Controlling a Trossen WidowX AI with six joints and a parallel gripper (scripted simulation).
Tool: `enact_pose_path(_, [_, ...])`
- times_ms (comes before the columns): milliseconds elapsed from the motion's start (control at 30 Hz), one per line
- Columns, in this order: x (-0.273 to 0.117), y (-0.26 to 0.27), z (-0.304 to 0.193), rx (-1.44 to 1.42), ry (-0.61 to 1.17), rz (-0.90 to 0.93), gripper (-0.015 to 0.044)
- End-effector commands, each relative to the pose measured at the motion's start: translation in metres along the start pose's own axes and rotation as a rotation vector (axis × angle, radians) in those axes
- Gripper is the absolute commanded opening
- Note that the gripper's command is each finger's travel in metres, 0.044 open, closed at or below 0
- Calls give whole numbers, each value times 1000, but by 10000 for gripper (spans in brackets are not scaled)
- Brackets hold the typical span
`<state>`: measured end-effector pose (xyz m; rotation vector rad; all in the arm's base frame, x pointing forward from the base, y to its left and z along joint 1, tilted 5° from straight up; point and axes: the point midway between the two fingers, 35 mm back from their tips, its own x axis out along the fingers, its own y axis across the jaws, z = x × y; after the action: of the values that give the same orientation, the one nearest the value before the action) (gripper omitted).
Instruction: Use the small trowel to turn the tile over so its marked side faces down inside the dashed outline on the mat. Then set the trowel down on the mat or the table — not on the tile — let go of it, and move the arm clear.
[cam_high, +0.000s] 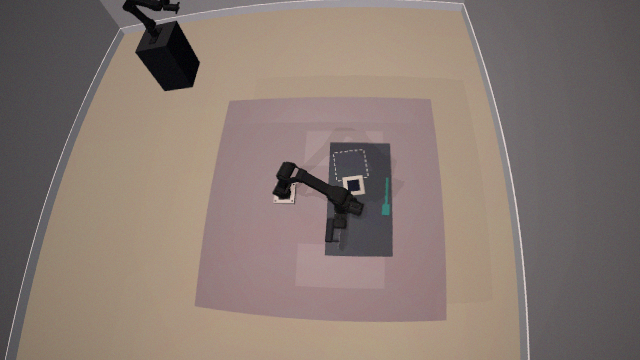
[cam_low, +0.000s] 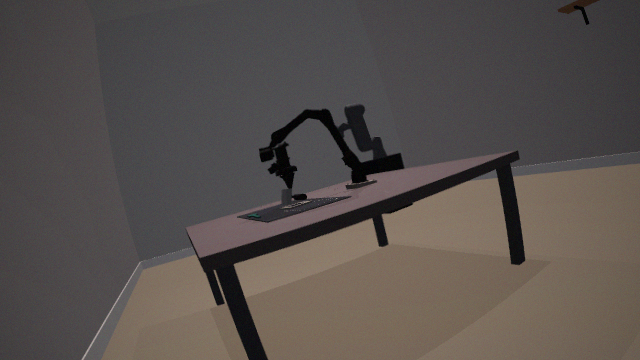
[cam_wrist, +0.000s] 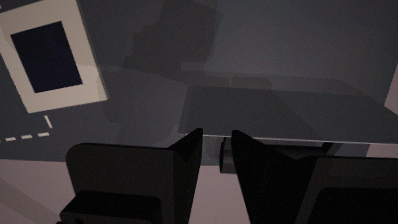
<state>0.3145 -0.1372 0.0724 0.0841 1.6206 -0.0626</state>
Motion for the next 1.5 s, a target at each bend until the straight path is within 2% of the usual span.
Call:
enact_pose_path(0, [2,0,1,3,-1,-1,100])
enact_pose_path(1467, [-1,0,8,2,-1,-1,100])
